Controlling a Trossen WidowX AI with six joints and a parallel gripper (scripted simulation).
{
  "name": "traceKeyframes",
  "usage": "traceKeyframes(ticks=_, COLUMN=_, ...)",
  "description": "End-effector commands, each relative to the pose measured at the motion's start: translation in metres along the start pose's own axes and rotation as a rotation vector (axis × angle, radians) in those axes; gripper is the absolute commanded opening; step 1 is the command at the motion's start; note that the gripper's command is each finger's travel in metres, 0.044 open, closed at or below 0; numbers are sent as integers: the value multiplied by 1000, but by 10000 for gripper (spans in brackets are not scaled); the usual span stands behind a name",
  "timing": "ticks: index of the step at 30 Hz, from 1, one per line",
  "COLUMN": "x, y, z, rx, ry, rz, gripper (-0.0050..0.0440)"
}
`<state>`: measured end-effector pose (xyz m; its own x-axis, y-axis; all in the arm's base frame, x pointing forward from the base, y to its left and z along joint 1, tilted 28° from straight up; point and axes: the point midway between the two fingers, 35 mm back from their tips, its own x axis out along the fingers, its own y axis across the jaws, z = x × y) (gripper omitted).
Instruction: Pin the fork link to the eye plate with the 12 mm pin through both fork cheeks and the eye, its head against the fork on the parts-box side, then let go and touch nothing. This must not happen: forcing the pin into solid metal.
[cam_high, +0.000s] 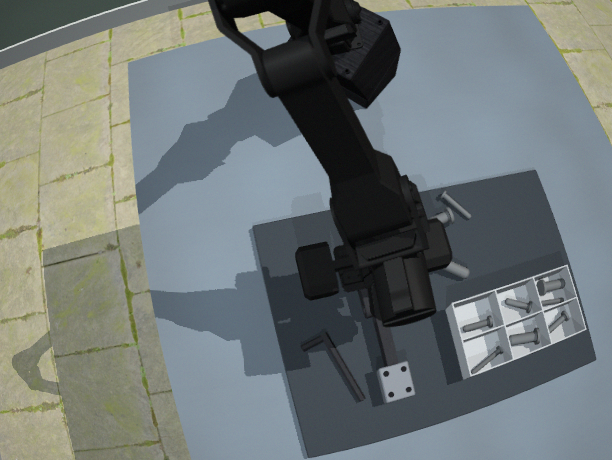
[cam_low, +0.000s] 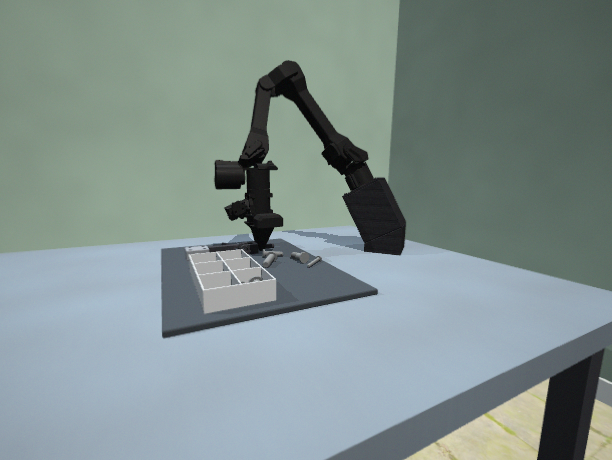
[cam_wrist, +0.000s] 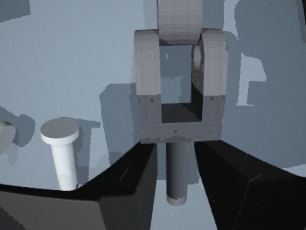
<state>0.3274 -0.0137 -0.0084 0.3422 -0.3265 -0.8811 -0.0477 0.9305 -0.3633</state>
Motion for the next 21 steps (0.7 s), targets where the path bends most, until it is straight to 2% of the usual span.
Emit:
traceKeyframes(ticks=1, x=-1, y=0, z=-1, rx=-1, ry=-10, rz=4, gripper=100)
traceKeyframes(ticks=18, x=-1, y=0, z=-6, rx=-1, ry=-10, rz=4, gripper=100)
traceKeyframes(ticks=21, x=-9, y=0, z=-5, rx=-1, ry=-10, rz=4, gripper=100)
